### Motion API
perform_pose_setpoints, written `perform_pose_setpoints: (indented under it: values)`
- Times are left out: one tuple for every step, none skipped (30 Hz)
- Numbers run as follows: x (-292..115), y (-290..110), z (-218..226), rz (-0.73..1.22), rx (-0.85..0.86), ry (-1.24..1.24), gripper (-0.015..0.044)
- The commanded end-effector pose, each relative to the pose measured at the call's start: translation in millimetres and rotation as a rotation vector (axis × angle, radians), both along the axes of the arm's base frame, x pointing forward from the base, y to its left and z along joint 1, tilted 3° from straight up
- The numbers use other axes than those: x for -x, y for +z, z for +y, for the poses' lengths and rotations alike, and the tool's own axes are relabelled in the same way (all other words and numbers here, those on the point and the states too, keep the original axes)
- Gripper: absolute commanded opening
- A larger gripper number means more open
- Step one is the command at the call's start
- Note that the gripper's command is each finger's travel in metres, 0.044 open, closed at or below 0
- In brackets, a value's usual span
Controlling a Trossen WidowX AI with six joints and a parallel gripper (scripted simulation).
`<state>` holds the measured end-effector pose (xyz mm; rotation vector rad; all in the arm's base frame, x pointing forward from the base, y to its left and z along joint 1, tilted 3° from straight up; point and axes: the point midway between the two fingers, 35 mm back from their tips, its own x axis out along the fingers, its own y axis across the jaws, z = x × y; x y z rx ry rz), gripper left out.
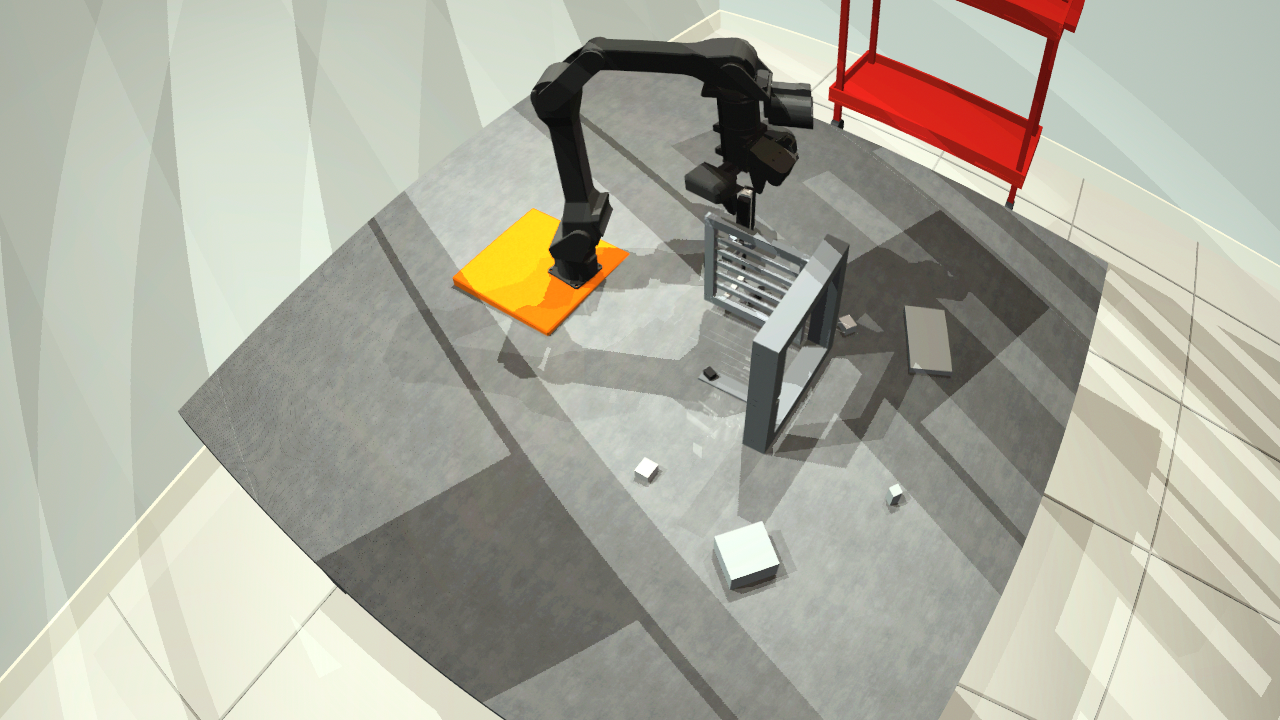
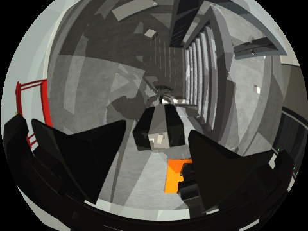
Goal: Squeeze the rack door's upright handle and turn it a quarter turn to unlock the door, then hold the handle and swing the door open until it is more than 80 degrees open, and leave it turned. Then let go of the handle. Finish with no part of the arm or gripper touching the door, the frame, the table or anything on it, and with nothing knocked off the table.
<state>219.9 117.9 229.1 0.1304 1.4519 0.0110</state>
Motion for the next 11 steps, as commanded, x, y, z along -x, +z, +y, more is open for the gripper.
perform_pose_setpoints:
  values:
    - [1, 10, -2, -0.024, -0.008, -0.005, 0.0296]
    - [2, 12, -2, -0.029, -0.010, -0.005, 0.0296]
    - [2, 13, -2, -0.033, -0.013, -0.005, 0.0296]
    - [2, 15, -2, -0.038, -0.015, -0.005, 0.0296]
    - [2, 17, -2, -0.042, -0.017, -0.005, 0.0296]
    - [3, 19, -2, -0.047, -0.020, -0.006, 0.0296]
    - [3, 21, -3, -0.051, -0.022, -0.006, 0.0296]
    - [4, 23, -3, -0.056, -0.025, -0.006, 0.0296]
    - [4, 25, -3, -0.060, -0.027, -0.006, 0.0296]
    - [4, 27, -3, -0.065, -0.029, -0.006, 0.0296]
    - [5, 29, -3, -0.069, -0.032, -0.006, 0.0296]
